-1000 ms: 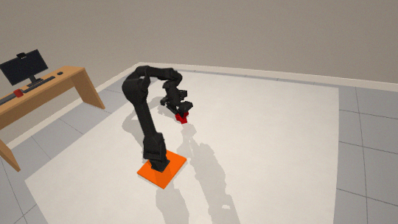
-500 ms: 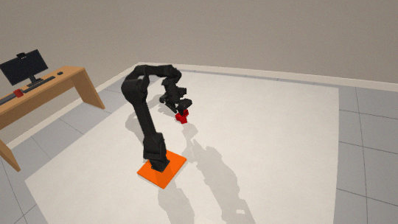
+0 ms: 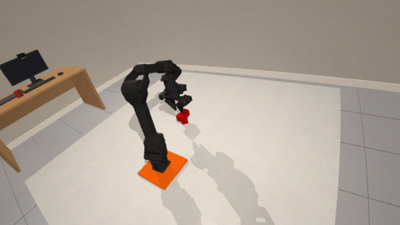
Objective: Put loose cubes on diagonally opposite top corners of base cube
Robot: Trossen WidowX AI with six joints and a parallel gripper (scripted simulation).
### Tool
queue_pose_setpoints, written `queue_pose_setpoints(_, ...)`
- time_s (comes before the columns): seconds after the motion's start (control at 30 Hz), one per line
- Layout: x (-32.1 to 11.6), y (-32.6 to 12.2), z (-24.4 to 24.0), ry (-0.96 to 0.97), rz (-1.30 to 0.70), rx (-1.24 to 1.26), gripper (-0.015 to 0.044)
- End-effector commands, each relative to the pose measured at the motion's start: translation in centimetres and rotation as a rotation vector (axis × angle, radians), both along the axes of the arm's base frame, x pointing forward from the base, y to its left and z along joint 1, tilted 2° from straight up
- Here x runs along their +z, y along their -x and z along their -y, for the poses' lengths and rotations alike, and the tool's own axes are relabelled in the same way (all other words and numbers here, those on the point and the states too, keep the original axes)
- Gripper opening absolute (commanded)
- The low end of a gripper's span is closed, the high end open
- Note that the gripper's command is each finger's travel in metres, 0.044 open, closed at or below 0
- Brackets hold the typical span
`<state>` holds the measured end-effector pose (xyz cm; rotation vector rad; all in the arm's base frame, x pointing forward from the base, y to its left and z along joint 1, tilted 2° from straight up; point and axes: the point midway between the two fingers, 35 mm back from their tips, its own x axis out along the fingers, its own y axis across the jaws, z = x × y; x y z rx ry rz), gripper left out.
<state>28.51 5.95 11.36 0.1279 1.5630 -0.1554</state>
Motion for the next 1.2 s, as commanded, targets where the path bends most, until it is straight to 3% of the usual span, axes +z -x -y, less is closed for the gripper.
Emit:
queue_pose_setpoints(0.0,0.8,0.0,0.0,-0.001,0.003,-0.001,0.0205)
queue_pose_setpoints(0.47,2.4,0.0,0.0,-0.001,0.003,-0.001,0.0205)
queue_pose_setpoints(0.7,3.1,0.0,0.0,-0.001,0.002,0.001,0.0389)
queue_pose_setpoints(0.97,3.3,0.0,-0.3,-0.001,0.001,0.001,0.0400)
queue_pose_setpoints(1.17,3.5,0.9,-8.2,-0.010,0.000,0.001,0.0400)
